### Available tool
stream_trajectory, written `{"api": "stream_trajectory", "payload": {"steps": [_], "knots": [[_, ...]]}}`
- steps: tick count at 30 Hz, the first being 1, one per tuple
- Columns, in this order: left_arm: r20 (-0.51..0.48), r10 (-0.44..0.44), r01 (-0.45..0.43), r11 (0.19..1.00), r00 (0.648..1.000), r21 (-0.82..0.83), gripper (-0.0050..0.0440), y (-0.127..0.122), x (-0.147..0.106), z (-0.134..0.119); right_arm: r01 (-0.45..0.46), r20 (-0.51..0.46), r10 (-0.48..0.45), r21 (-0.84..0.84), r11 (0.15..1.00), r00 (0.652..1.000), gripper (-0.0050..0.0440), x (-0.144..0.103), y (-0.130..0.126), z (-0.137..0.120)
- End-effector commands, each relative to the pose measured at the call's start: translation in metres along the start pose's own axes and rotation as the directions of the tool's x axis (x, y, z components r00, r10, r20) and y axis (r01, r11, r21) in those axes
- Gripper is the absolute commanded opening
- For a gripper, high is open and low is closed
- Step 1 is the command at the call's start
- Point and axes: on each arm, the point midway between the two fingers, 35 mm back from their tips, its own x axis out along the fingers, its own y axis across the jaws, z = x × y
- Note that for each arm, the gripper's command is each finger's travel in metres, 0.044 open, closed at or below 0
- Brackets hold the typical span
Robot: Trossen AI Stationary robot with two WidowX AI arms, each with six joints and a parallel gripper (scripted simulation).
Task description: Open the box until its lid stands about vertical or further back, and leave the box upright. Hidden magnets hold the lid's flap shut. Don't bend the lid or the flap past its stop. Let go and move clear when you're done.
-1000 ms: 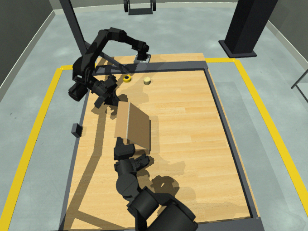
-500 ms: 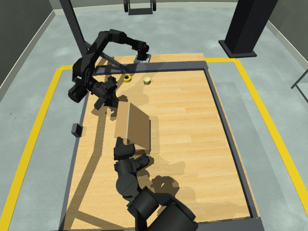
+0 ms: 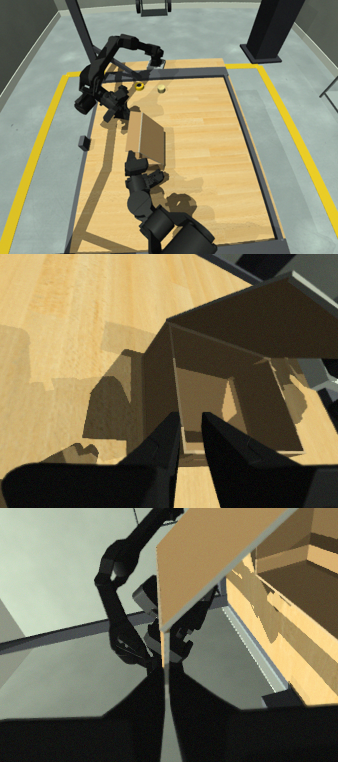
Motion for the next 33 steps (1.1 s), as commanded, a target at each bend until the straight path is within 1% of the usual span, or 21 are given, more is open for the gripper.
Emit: {"api": "stream_trajectory", "payload": {"steps": [1, 33], "knots": [[-0.004, -0.014, 0.014, 1.000, 1.000, -0.026, 0.0060, -0.011, -0.004, 0.008, -0.013, -0.004, 0.013, 0.009, 1.000, 1.000, 0.0009, 0.001, 0.004, -0.001], [-0.004, -0.022, 0.021, 0.999, 1.000, -0.034, 0.0060, -0.024, 0.006, 0.004, -0.013, -0.004, 0.013, 0.009, 1.000, 1.000, 0.0009, 0.001, 0.004, -0.001]]}}
